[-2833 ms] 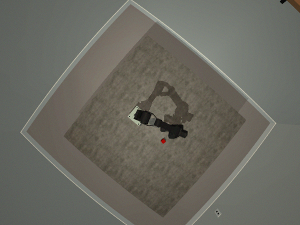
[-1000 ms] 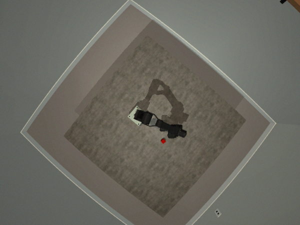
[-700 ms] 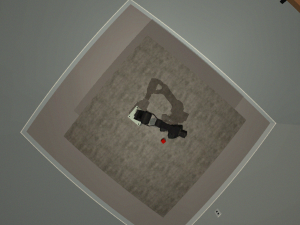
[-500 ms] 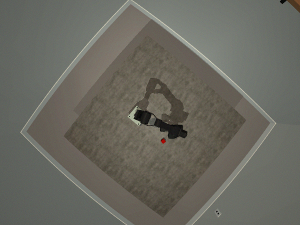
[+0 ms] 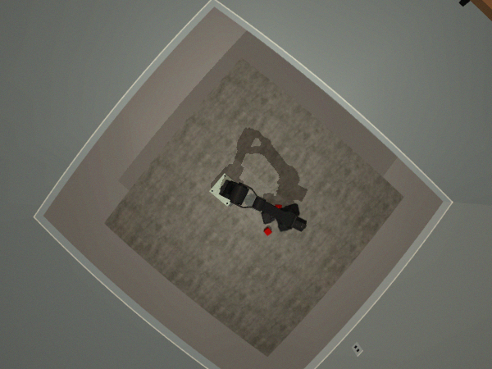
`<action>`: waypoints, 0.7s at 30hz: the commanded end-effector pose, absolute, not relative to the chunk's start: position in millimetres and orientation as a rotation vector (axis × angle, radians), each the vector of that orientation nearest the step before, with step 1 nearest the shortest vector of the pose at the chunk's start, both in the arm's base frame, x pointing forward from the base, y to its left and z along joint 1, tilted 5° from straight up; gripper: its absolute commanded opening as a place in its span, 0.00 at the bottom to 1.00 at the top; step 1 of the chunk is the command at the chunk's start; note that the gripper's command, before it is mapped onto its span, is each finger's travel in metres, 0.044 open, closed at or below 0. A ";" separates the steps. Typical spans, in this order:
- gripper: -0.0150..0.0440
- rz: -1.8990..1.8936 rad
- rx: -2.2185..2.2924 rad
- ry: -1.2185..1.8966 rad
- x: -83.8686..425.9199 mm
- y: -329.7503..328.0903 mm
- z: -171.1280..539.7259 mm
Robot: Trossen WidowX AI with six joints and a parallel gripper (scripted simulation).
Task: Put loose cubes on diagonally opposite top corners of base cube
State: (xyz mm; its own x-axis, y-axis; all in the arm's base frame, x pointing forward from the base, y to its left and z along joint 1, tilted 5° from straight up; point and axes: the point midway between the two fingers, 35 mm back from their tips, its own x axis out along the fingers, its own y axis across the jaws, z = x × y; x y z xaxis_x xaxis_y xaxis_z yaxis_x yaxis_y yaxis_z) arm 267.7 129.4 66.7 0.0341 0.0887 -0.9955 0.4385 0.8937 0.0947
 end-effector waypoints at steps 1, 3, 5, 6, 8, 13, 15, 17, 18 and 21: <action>0.70 -0.129 0.282 1.531 277.4 120.7 71.9; 0.70 -0.059 0.209 1.532 280.9 116.0 73.4; 0.70 0.010 0.135 1.531 284.2 111.2 74.9; 0.70 0.045 0.099 1.529 285.9 108.7 75.6; 0.70 0.115 0.025 1.524 289.1 103.8 77.1; 0.70 0.287 -0.159 1.502 296.8 91.0 80.8; 0.70 0.355 -0.232 1.489 299.7 85.8 82.3; 0.70 0.423 -0.305 1.474 302.4 80.4 83.7; 0.70 0.457 -0.342 1.466 303.8 77.7 84.5; 0.70 0.558 -0.452 1.437 307.7 69.5 86.7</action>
State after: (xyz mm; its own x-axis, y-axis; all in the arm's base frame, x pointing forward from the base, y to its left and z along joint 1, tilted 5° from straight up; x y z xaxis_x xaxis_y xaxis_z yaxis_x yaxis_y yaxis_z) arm 298.2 82.1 80.2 0.0387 0.0787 -0.9961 -0.4011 0.9143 0.0567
